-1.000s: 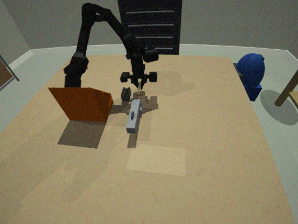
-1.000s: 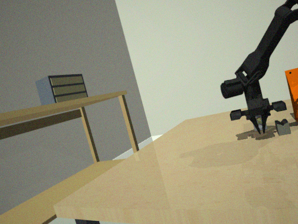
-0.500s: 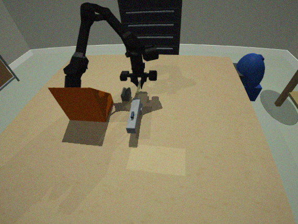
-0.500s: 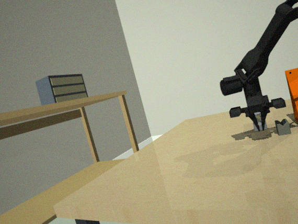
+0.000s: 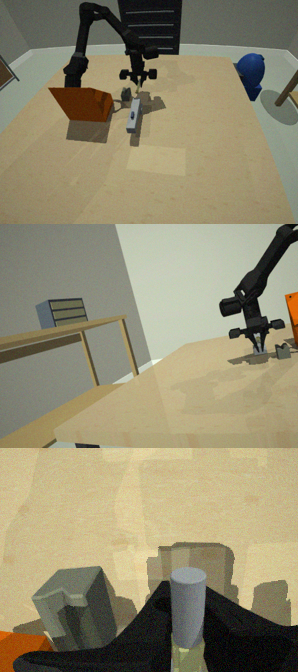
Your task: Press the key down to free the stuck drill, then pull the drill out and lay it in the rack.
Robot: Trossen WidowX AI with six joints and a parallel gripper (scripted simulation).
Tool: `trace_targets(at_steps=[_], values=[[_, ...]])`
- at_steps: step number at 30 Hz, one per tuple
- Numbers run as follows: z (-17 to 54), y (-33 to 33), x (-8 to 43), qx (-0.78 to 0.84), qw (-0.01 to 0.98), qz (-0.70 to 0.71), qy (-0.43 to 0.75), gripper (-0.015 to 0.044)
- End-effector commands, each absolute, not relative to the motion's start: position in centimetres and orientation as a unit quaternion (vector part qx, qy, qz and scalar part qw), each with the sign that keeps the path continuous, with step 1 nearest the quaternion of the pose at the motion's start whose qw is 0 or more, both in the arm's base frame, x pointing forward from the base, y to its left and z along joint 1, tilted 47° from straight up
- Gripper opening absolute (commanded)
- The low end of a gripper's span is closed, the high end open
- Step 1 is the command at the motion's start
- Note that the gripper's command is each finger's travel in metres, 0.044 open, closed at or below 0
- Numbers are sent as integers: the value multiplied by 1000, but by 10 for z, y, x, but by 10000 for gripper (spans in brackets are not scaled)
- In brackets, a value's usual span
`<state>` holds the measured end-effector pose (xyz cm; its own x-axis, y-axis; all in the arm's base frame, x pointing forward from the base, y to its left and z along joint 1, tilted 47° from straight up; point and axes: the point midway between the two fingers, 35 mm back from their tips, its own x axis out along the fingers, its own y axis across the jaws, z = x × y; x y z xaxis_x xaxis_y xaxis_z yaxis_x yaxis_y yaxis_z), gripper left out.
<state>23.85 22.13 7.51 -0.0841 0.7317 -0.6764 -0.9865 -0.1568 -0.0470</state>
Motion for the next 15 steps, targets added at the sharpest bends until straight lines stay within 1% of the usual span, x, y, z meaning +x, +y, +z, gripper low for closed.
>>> trace_targets(at_steps=[1,15], values=[[77,219,239,-290,611,704,217,0],[83,212,240,-291,611,704,217,0]])
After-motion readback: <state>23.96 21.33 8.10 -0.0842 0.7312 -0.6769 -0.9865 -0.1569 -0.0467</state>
